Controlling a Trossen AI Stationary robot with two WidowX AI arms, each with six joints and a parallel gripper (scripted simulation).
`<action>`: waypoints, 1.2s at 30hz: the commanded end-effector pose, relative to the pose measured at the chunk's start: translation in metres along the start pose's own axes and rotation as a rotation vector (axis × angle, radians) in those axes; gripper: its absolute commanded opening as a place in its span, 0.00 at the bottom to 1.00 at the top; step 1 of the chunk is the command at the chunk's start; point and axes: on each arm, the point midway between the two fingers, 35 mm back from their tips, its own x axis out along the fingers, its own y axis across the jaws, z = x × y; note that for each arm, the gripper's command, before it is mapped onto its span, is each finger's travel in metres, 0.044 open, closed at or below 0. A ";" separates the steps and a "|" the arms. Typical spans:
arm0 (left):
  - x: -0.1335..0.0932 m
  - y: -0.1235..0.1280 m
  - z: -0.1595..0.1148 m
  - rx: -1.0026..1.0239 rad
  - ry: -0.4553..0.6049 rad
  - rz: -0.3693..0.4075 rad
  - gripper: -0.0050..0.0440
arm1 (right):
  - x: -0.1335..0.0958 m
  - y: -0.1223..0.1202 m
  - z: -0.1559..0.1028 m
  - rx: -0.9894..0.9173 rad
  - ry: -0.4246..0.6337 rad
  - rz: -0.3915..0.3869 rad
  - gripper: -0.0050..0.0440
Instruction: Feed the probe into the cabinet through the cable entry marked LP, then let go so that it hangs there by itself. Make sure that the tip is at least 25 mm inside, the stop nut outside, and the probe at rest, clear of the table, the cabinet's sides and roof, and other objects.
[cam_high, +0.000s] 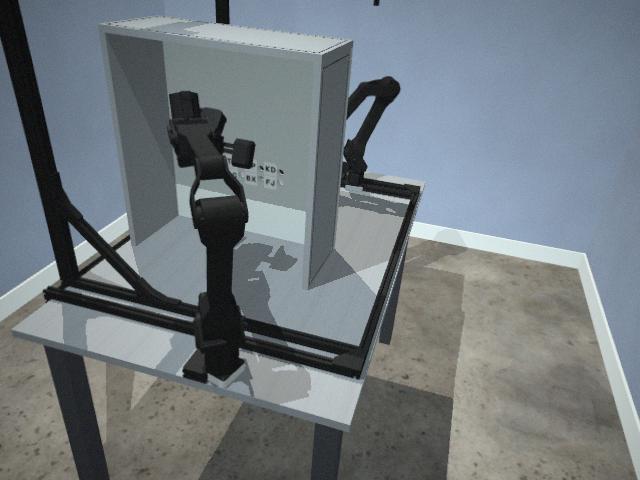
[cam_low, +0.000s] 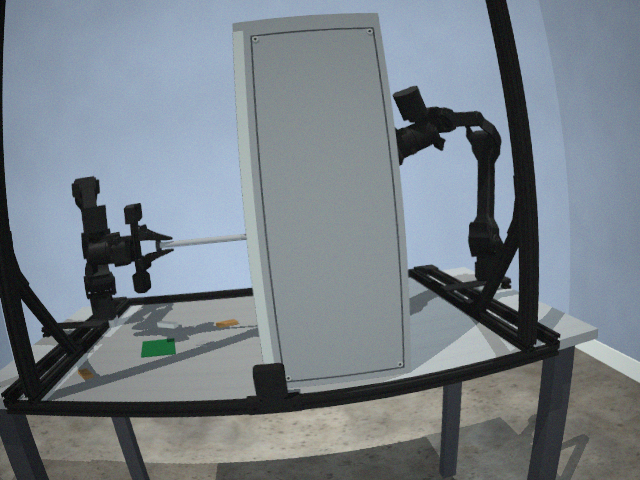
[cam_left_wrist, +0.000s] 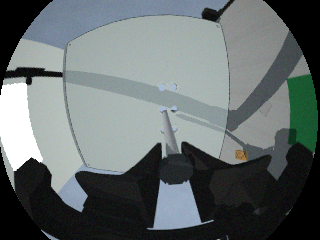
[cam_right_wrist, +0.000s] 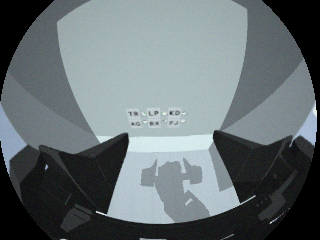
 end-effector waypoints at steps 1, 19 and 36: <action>0.006 0.002 0.002 -0.010 0.000 0.003 0.10 | 0.000 0.001 0.000 0.002 0.002 0.004 1.00; 0.032 0.003 0.004 -0.010 0.000 0.003 0.10 | 0.000 0.001 0.000 0.002 0.002 0.004 1.00; 0.056 0.005 0.007 -0.010 0.000 0.003 0.10 | 0.000 0.001 0.000 0.002 0.002 0.004 1.00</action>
